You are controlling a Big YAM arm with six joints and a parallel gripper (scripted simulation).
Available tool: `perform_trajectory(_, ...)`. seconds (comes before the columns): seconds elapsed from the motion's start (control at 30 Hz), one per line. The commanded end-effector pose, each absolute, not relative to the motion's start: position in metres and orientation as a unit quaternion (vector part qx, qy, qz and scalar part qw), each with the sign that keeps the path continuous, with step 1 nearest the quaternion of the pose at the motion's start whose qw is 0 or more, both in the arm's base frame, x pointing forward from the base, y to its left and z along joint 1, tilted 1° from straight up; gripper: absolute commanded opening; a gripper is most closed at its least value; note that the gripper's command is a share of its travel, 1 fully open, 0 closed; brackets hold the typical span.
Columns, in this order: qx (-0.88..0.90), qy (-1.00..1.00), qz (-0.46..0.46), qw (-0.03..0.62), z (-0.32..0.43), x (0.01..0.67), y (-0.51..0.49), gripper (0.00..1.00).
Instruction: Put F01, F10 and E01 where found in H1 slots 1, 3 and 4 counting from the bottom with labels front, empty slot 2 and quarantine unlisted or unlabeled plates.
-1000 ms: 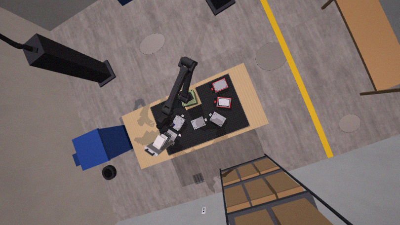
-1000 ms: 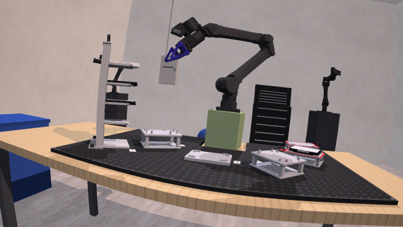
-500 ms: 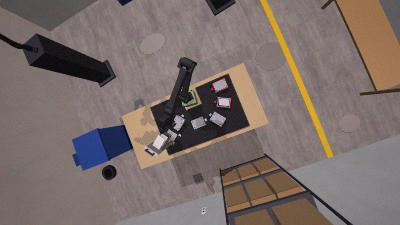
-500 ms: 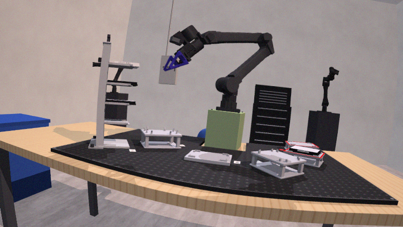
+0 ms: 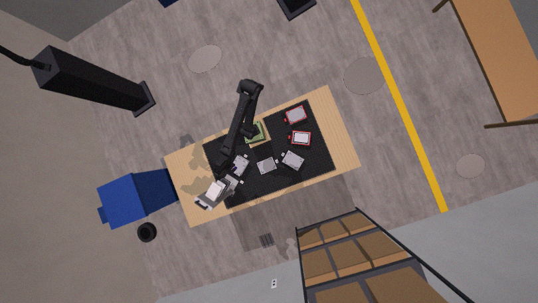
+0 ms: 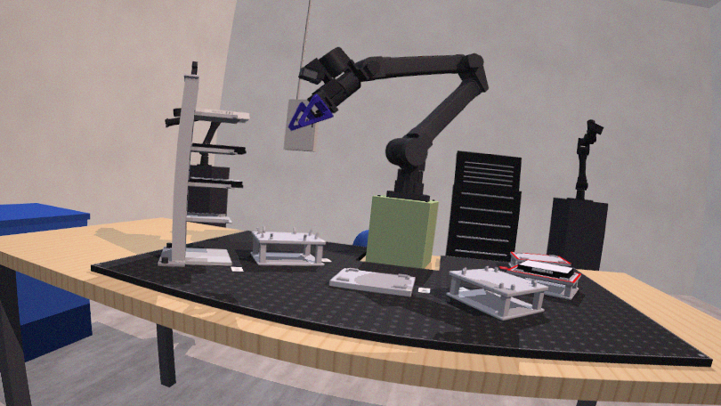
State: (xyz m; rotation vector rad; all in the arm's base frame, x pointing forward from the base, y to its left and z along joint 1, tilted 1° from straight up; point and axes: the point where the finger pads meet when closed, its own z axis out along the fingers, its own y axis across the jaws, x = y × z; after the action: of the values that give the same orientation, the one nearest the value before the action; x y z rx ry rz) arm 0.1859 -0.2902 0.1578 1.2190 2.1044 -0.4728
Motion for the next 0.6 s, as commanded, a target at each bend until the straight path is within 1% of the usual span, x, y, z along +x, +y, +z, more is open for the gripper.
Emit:
perform_trajectory(0.0, 0.454, 0.787, -0.203, 0.365, 0.203, 0.201, -0.319, 1.00)
perform_trajectory(0.57, 0.454, 0.787, -0.203, 0.365, 0.202, 0.211, -0.338, 1.00)
